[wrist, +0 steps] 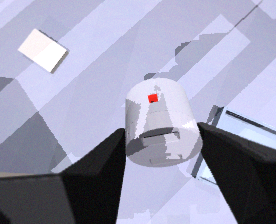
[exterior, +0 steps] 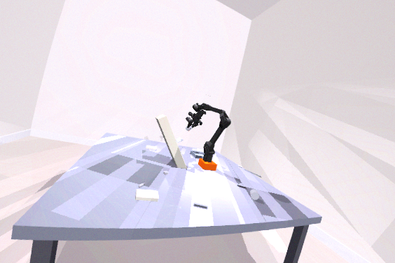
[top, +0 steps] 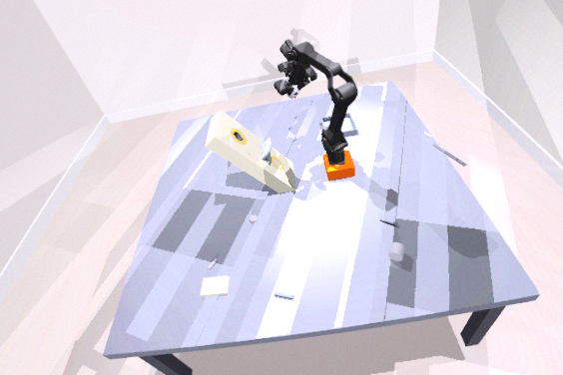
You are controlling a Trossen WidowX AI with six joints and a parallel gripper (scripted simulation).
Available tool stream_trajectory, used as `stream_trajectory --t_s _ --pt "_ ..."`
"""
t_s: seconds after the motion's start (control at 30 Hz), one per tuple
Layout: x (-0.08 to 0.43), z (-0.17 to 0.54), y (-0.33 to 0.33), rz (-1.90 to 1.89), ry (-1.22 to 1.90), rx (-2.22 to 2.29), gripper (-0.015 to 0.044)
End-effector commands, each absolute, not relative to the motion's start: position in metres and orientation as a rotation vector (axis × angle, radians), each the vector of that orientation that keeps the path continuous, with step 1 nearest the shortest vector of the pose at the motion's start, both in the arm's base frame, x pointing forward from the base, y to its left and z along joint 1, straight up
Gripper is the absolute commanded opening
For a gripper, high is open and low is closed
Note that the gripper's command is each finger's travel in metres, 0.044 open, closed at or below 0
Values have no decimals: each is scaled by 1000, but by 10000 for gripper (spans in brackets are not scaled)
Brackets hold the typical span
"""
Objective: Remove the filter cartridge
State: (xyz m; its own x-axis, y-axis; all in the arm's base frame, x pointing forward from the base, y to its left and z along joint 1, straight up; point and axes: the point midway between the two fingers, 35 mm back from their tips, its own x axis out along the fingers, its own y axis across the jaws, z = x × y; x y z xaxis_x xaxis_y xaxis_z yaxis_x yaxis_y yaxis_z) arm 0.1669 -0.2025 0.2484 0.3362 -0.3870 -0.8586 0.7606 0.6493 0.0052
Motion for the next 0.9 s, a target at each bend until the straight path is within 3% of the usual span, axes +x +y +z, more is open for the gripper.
stream_trajectory --t_s 0.0,0.87 --pt "156 249 -211 -850 938 482 0" --pt "72 167 -265 -1184 861 671 0"
